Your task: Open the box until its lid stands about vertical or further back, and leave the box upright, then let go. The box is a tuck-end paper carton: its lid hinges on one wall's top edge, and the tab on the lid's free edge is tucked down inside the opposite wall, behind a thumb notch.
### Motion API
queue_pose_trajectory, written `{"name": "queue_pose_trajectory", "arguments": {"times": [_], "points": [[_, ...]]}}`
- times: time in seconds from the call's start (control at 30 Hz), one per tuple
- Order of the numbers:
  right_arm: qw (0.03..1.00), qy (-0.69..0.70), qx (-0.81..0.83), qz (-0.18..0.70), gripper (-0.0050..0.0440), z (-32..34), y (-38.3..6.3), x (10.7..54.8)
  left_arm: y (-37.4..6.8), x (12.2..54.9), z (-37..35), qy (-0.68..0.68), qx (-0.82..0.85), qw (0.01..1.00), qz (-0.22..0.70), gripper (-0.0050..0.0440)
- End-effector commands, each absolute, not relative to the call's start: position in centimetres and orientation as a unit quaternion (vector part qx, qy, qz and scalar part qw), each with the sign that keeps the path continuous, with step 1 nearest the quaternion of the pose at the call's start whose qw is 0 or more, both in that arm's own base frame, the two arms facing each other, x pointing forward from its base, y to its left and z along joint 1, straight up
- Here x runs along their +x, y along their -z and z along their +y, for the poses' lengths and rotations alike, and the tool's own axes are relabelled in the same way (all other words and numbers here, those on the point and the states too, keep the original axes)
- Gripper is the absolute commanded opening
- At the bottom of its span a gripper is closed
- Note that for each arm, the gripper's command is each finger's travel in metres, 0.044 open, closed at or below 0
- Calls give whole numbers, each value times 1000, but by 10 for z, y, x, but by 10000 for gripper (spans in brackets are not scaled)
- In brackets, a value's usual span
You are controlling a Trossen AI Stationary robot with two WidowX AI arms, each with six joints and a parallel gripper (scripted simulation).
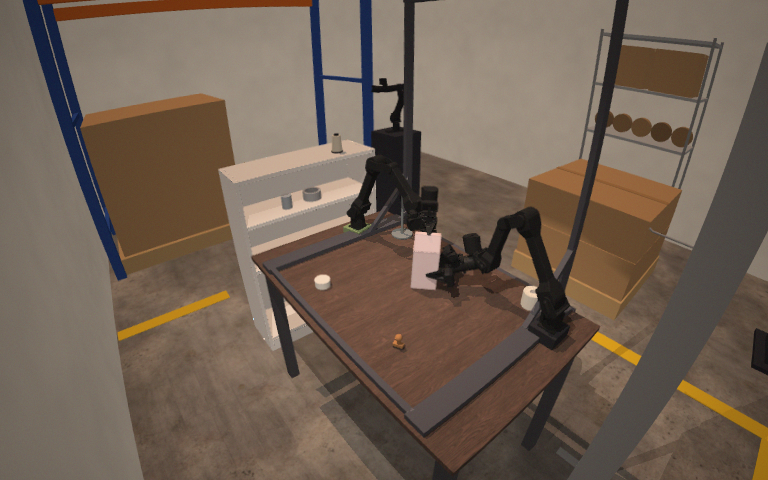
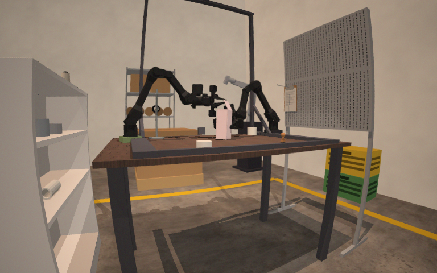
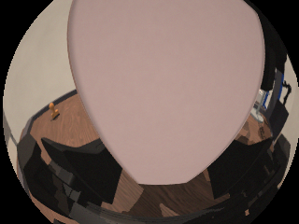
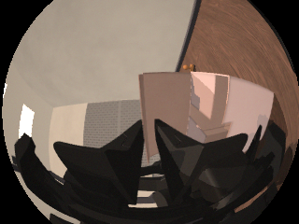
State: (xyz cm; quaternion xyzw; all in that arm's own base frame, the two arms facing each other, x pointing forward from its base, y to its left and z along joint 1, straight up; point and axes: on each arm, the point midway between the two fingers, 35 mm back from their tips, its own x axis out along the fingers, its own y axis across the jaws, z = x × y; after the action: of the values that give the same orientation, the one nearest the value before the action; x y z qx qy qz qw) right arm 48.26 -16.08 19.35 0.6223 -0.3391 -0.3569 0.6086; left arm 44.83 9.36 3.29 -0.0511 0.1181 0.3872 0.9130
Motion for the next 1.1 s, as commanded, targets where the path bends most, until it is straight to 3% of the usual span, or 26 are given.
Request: {"name": "queue_pose_trajectory", "arguments": {"times": [0.0, 1.07], "points": [[605, 348, 625, -349, 50, -164, -207, 483, -43, 453, 92, -383, -57, 916, 107, 315], [605, 348, 626, -349, 50, -175, -211, 490, -43, 453, 92, -383, -57, 916, 107, 315]]}}
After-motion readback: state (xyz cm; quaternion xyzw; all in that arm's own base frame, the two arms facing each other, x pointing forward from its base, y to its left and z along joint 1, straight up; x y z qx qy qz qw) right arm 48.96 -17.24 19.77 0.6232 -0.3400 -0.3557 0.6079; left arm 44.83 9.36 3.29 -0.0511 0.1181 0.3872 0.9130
